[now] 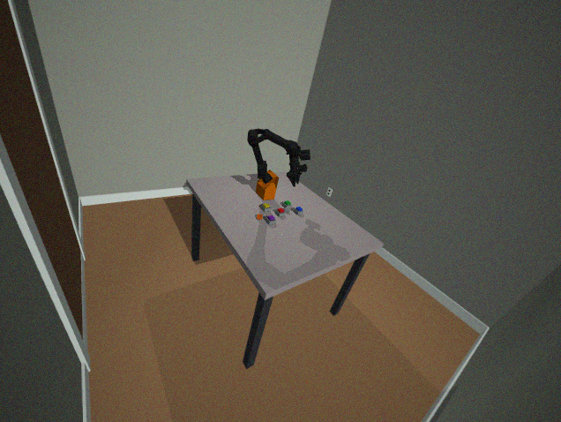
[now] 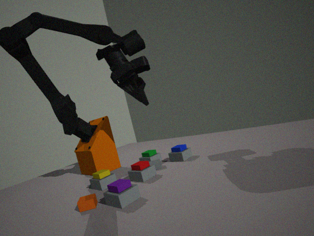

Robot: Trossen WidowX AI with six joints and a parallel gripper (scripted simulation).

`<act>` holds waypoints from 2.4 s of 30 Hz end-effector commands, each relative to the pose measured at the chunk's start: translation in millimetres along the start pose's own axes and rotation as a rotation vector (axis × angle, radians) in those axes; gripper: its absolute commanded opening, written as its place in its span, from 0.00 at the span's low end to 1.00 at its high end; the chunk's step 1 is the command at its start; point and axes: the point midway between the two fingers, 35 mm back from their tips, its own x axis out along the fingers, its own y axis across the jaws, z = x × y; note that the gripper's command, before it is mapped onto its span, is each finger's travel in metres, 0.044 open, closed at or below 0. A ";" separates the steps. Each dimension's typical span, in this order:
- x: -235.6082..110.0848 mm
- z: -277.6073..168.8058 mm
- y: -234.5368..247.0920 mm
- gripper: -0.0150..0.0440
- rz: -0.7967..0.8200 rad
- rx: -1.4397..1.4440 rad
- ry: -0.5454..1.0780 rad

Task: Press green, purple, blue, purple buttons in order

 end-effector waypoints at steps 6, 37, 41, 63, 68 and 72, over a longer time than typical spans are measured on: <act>44.6 -33.3 11.6 0.93 0.007 0.616 0.384; 102.2 -55.3 18.4 0.29 0.005 0.617 0.384; 106.0 -56.5 18.9 0.29 0.005 0.617 0.384; 132.9 -67.4 22.0 0.29 0.003 0.617 0.385; 132.9 -67.4 22.0 0.29 0.003 0.617 0.385; 132.9 -67.4 22.0 0.29 0.003 0.617 0.385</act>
